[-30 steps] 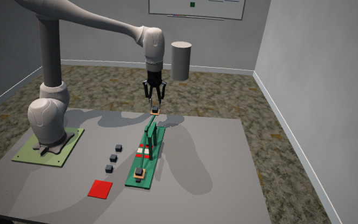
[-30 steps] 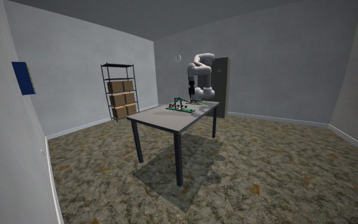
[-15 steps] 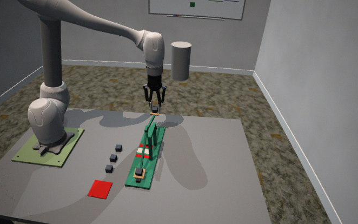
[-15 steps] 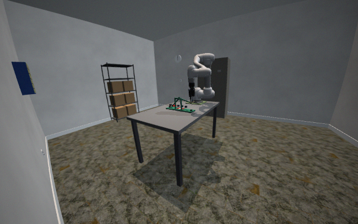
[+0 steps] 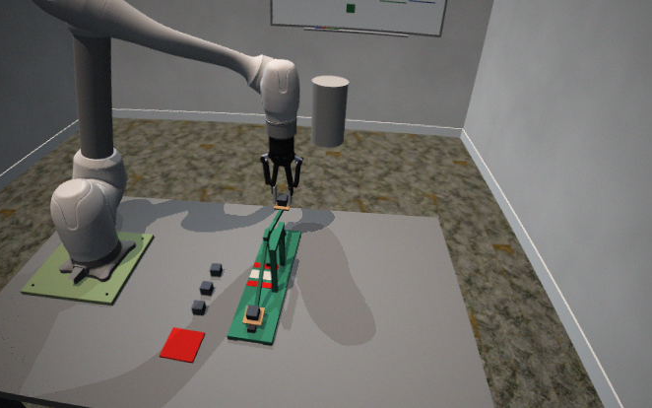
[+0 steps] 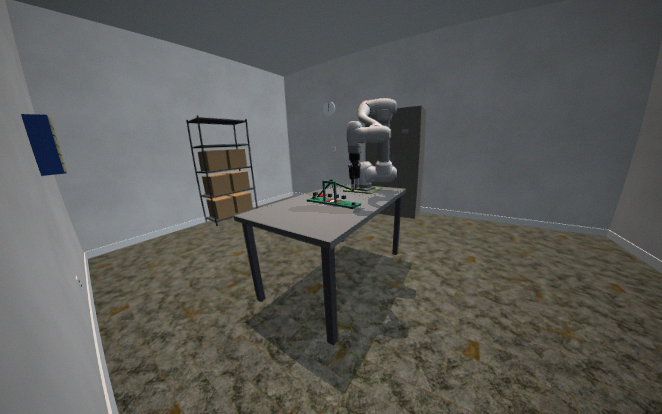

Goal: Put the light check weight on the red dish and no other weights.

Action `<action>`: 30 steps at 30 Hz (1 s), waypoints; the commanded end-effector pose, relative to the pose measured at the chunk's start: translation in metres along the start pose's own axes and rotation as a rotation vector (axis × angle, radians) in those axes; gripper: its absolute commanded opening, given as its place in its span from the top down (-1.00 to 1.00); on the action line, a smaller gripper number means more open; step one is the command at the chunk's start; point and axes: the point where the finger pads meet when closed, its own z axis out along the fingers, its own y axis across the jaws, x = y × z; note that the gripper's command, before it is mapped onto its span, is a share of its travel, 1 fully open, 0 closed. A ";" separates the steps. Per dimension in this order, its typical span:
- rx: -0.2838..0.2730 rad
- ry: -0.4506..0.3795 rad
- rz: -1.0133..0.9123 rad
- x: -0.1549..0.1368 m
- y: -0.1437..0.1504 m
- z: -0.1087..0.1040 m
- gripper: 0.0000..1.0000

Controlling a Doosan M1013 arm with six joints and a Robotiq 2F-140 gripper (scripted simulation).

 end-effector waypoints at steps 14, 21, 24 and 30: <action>0.000 0.000 0.000 0.000 0.000 0.000 0.30; 0.000 0.000 0.000 0.000 0.000 0.000 0.30; 0.000 0.000 0.000 0.000 0.000 0.000 0.51; 0.000 0.000 0.000 0.000 0.000 0.000 0.51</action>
